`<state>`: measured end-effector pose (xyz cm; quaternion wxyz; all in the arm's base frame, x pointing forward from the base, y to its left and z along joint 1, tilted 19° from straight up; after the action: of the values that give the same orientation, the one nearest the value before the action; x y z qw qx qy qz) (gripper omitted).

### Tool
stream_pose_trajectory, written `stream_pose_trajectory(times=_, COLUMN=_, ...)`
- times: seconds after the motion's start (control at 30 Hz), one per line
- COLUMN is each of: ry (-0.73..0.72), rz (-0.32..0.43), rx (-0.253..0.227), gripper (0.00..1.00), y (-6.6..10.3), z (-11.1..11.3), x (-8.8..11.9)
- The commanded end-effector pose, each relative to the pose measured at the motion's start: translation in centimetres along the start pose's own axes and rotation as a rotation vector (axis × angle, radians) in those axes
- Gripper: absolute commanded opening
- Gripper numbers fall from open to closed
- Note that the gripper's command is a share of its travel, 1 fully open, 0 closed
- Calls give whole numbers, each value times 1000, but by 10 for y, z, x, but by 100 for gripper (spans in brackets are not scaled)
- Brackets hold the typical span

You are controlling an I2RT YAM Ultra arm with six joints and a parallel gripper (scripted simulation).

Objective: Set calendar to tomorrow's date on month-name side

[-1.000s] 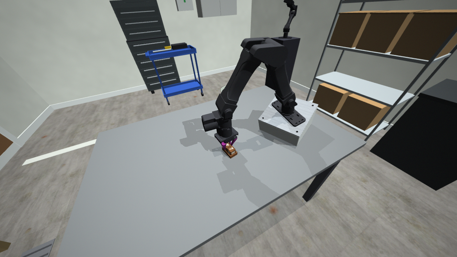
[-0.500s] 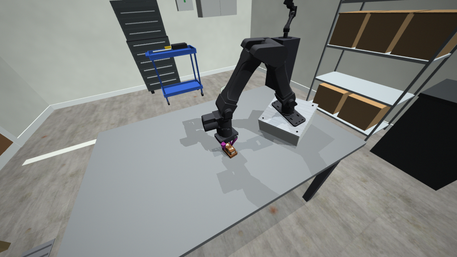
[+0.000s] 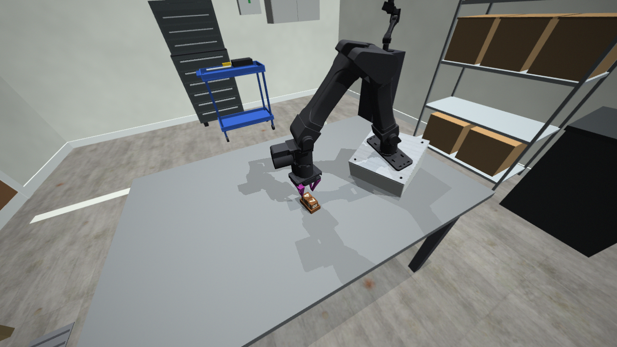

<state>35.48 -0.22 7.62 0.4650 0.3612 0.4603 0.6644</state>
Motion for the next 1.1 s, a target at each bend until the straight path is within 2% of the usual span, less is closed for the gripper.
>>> stream_pose_trajectory(times=0.0, ry=-2, rz=-6, rx=-8, gripper=47, y=17, z=2, x=-2)
stream_pose_trajectory(times=0.23, ry=-1, rz=-6, rx=-8, gripper=47, y=49, z=2, x=-2)
stream_pose_trajectory(times=0.47, ry=-1, rz=-7, rx=-8, gripper=47, y=57, z=2, x=-1)
stream_pose_trajectory(times=0.5, ry=-1, rz=-7, rx=-8, gripper=100, y=57, z=2, x=-1)
stream_pose_trajectory(times=1.07, ry=-1, rz=-7, rx=-8, gripper=100, y=57, z=2, x=-1)
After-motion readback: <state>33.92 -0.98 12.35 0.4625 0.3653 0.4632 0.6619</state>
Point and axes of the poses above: the point where the finger pads meet when closed, its own y axis back along the fingers, its own z axis across the jaws, x = y × z, the point moved 4 cm from there along y, back along the fingers, and after that the axes turned 7 degrees about y, right-handed, at the moved point
